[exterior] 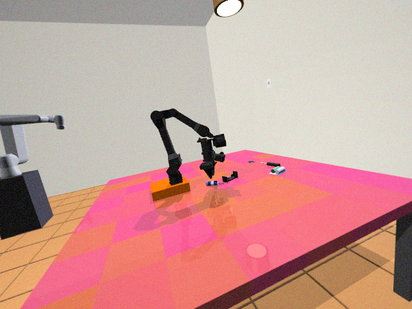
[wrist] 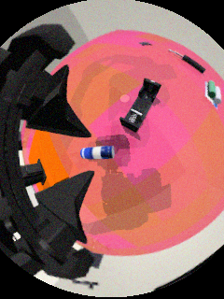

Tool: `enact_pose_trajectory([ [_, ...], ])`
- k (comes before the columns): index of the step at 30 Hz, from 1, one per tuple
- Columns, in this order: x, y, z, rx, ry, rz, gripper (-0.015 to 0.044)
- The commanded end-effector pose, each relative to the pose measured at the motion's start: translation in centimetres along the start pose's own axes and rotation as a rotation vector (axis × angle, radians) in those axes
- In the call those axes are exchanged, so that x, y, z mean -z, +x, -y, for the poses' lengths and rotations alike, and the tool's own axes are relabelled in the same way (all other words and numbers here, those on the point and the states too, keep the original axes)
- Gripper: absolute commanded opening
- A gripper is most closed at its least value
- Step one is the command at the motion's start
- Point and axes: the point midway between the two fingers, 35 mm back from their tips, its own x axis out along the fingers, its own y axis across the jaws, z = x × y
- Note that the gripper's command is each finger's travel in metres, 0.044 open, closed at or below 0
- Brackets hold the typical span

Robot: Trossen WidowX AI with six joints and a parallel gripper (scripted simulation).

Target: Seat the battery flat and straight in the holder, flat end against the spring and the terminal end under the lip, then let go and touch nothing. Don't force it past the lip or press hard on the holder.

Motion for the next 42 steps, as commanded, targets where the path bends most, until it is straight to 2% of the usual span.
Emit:
enact_pose_trajectory([
  [1,0.4,1.1,0.1,0.002,0.004,-0.021,0.0241],
  [25,0.6,4.4,0.1,0.002,0.004,-0.021,0.0241],
  [30,0.6,4.4,0.1,0.002,0.004,-0.021,0.0109],
  [35,0.6,4.4,0.1,0.002,0.004,-0.021,0.0078],
  [42,0.5,3.2,0.1,0.002,0.004,-0.021,0.0078],
])
